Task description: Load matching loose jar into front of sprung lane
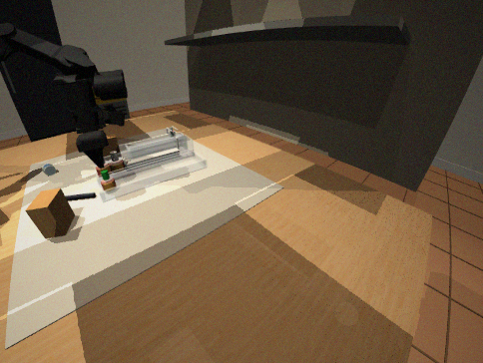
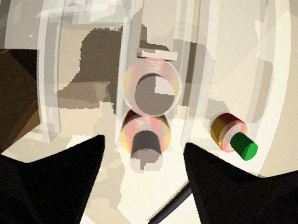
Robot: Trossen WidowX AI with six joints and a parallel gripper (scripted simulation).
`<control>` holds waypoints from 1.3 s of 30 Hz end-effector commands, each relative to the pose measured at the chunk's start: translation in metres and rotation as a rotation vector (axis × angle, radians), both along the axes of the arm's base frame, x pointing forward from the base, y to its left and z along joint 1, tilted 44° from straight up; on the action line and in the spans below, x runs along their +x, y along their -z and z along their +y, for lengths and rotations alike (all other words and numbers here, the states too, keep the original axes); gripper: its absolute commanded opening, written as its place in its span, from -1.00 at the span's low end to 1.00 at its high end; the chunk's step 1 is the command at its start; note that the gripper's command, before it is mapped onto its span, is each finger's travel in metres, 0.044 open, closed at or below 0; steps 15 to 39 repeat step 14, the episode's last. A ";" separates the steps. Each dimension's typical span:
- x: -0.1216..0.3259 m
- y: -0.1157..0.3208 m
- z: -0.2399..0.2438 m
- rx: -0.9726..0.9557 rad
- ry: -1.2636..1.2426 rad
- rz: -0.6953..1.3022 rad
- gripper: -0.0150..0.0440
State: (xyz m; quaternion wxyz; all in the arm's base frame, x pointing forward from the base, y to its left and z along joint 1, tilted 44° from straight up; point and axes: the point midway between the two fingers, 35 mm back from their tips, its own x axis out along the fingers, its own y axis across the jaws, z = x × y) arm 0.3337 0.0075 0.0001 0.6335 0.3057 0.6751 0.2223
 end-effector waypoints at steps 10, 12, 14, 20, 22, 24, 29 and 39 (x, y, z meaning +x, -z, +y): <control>-0.022 -0.006 -0.002 -0.006 -0.003 -0.004 0.43; -0.029 -0.006 -0.002 -0.006 -0.003 -0.004 0.43; -0.036 -0.007 -0.001 -0.006 -0.003 -0.003 0.43; -0.036 -0.007 -0.001 -0.006 -0.003 -0.003 0.43; -0.036 -0.007 -0.001 -0.006 -0.003 -0.003 0.43; -0.036 -0.007 -0.001 -0.006 -0.003 -0.003 0.43; -0.036 -0.007 -0.001 -0.006 -0.003 -0.003 0.43; -0.036 -0.007 -0.001 -0.006 -0.003 -0.003 0.43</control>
